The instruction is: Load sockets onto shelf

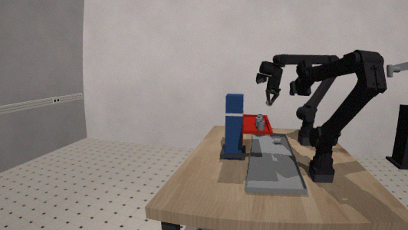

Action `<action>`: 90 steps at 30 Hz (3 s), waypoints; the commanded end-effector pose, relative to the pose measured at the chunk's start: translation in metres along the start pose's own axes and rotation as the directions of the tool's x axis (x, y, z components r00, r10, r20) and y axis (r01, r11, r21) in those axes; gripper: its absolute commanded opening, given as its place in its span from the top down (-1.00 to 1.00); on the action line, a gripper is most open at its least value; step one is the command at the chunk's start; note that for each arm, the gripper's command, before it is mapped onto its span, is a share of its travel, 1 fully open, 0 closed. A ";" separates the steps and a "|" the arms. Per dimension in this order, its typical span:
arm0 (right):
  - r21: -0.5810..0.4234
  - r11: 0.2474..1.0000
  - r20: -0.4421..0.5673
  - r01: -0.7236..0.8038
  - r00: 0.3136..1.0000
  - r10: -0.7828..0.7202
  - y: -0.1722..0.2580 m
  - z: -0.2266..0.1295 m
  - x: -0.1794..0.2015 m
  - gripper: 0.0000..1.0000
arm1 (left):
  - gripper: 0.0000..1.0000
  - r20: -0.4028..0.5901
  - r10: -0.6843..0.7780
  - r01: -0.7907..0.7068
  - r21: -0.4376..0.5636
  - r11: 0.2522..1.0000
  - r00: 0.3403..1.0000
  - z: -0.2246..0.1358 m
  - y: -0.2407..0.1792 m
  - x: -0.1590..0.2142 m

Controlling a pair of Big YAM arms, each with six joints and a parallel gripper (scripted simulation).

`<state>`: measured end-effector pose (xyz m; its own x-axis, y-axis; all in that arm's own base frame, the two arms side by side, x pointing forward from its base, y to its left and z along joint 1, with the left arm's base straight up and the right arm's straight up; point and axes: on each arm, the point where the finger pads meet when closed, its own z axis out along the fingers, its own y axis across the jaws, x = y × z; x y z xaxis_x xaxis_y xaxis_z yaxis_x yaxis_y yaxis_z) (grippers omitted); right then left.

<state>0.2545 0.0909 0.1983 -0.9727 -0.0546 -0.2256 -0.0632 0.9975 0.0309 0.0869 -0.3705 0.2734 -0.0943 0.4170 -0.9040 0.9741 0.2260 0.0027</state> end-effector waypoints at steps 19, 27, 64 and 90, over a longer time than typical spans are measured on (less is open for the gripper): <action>0.013 0.999 0.089 -0.044 0.995 0.042 0.089 -0.008 -0.088 0.29 | -0.30 0.063 -0.121 0.132 -0.232 0.964 0.991 -0.111 0.065 -0.051; 0.010 0.999 0.092 -0.047 0.995 0.046 0.088 -0.010 -0.088 0.29 | -0.30 0.072 -0.143 0.160 -0.368 0.916 0.987 -0.173 0.101 -0.062; 0.039 0.998 0.043 -0.049 0.998 0.047 0.078 0.062 -0.051 0.29 | -0.30 0.075 -0.203 0.215 -0.450 0.867 0.976 -0.204 0.127 -0.061; 0.012 0.999 0.096 -0.043 0.995 0.042 0.071 0.009 -0.091 0.29 | -0.30 0.075 -0.203 0.215 -0.450 0.867 0.976 -0.204 0.127 -0.061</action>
<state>0.3117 0.1628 0.1539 -0.9763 -0.0219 -0.2151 -0.0161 0.9995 -0.0289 0.1748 -0.1868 0.4011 -0.2967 0.2989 -0.9070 0.7258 0.6878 -0.0107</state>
